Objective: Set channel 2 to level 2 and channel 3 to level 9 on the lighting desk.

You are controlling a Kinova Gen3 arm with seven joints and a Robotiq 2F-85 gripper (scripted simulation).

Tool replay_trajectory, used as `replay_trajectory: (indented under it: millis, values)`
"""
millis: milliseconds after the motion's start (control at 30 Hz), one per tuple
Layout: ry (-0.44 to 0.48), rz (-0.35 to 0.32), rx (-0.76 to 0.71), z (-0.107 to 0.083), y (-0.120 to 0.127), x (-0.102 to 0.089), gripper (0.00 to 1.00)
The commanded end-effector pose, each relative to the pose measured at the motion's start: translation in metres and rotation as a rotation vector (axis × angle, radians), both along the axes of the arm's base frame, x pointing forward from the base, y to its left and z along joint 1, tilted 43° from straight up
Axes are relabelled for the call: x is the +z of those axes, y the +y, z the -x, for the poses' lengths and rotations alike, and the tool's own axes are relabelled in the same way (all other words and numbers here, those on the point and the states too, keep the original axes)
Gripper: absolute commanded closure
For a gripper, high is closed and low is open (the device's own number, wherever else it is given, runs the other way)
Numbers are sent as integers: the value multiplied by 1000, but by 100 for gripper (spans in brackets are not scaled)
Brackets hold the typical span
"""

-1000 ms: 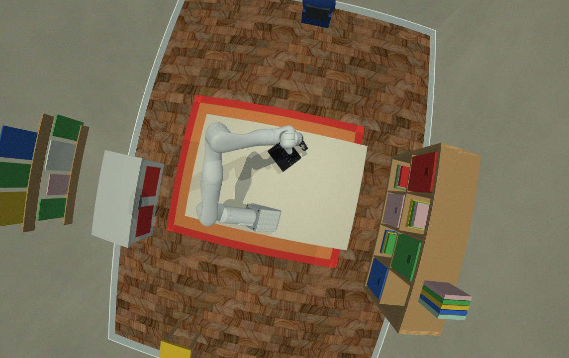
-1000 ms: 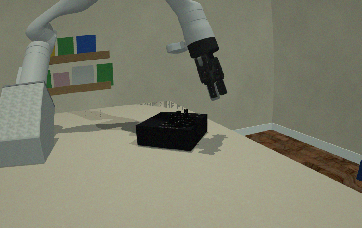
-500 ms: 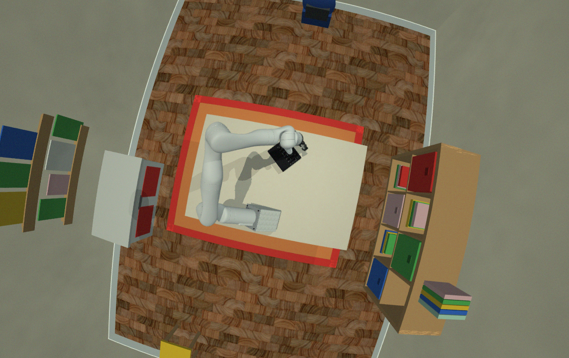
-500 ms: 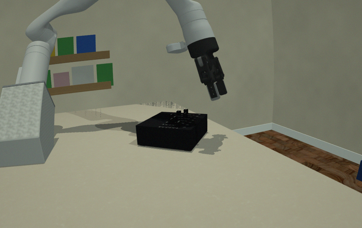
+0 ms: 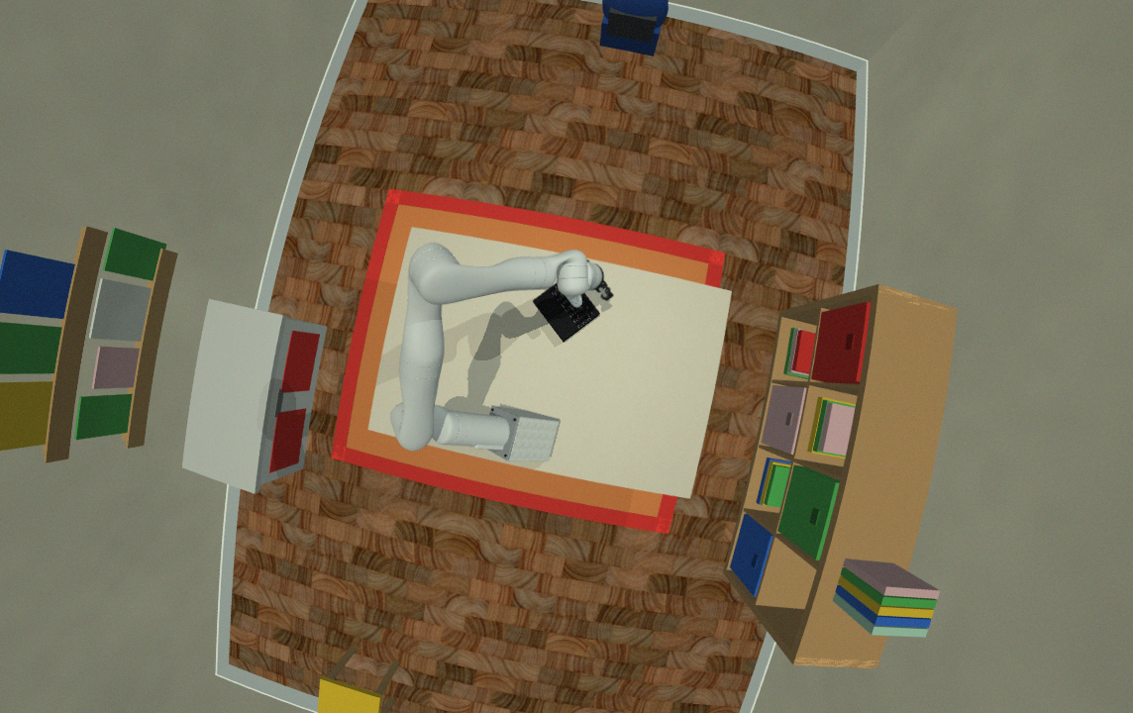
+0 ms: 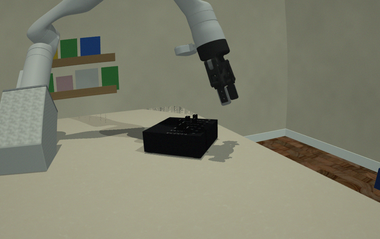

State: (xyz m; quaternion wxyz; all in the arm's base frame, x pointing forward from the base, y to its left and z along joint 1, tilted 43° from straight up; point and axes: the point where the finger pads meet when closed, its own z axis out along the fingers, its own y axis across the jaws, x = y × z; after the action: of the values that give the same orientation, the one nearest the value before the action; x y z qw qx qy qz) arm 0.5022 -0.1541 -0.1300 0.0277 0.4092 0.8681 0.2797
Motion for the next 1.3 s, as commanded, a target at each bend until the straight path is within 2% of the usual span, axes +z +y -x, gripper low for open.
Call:
replay_trajectory:
  millis: [0,1267]
  values:
    - [-1,2,-1,0,-1,1,0]
    - [-15,4,29,1,0,2,0]
